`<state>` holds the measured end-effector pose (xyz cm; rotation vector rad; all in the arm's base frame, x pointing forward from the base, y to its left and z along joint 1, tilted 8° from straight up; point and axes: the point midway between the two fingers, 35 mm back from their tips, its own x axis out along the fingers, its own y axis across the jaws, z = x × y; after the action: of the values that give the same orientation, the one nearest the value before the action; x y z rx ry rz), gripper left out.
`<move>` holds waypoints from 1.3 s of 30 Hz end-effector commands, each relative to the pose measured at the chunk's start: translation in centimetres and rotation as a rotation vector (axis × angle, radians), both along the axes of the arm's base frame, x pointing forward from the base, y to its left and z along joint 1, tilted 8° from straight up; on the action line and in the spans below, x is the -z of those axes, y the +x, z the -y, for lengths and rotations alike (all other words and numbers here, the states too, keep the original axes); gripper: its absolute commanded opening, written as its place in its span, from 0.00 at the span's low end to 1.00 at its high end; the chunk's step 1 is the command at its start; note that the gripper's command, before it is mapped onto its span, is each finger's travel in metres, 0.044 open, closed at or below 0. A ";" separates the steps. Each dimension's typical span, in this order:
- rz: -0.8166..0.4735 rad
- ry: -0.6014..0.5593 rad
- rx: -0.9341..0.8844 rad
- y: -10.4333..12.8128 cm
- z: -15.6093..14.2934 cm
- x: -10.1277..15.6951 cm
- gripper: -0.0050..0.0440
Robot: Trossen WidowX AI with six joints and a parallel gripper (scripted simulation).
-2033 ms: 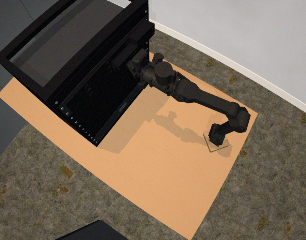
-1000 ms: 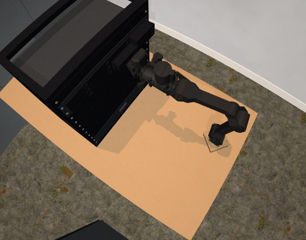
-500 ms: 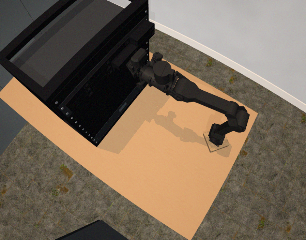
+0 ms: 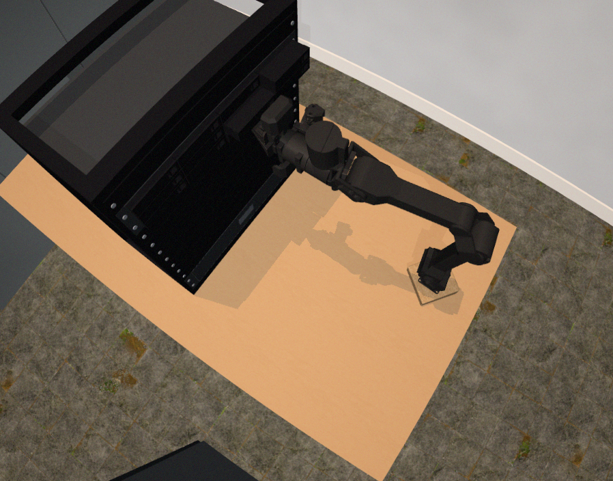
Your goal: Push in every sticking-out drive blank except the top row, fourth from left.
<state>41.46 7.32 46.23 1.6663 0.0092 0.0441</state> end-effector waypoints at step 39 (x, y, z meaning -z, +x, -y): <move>0.061 0.019 -0.014 -0.5 -0.2 -2.8 0.10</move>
<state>41.81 7.35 46.28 1.6648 0.0122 0.0368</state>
